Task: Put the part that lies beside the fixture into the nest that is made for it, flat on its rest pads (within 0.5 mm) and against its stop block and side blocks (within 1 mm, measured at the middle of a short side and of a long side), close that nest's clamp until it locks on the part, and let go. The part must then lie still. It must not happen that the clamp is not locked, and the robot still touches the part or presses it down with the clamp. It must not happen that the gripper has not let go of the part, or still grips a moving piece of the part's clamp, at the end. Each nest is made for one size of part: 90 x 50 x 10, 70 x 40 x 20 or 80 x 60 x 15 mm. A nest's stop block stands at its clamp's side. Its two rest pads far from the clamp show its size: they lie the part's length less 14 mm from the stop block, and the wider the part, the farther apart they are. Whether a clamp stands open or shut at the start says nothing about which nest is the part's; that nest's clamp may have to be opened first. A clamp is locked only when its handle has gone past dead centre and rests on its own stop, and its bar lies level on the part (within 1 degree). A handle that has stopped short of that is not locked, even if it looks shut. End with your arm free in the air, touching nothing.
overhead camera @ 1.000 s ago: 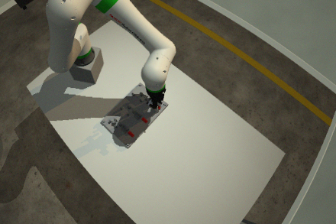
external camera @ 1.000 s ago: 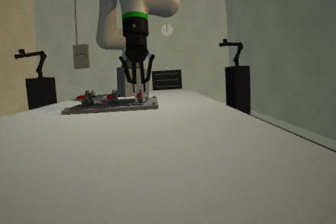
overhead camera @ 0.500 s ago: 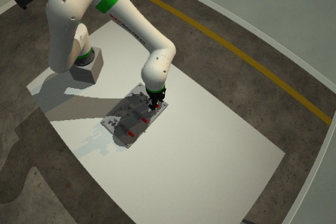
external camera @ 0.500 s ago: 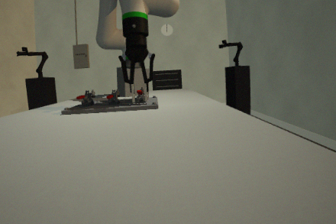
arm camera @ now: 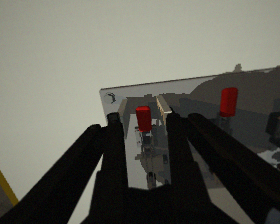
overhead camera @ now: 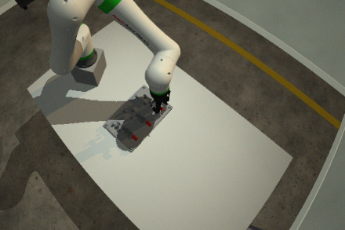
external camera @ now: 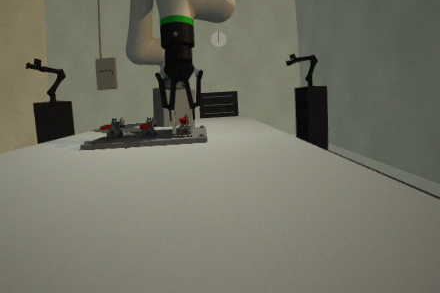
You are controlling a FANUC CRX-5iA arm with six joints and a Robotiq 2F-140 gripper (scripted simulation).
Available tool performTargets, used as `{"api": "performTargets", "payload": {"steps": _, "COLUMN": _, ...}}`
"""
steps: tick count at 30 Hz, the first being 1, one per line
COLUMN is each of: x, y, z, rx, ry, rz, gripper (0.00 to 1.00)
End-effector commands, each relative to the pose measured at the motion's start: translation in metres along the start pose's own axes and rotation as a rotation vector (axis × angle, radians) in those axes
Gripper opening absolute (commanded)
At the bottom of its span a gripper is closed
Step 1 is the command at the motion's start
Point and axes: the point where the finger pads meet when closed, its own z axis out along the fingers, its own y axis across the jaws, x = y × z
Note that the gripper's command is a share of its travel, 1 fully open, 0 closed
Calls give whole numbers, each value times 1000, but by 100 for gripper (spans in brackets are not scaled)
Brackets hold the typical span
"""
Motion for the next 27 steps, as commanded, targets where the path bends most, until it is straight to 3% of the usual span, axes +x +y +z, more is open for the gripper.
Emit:
{"api": "performTargets", "payload": {"steps": 1, "x": 0, "y": 0, "z": 0, "rx": 0, "ry": 0, "rz": 0, "gripper": 28}}
{"api": "performTargets", "payload": {"steps": 14, "x": 0, "y": 0, "z": -3, "rx": 0, "ry": 0, "rz": 0, "gripper": 28}}
{"api": "performTargets", "payload": {"steps": 27, "x": 0, "y": 0, "z": -39, "rx": 0, "ry": 0, "rz": 0, "gripper": 28}}
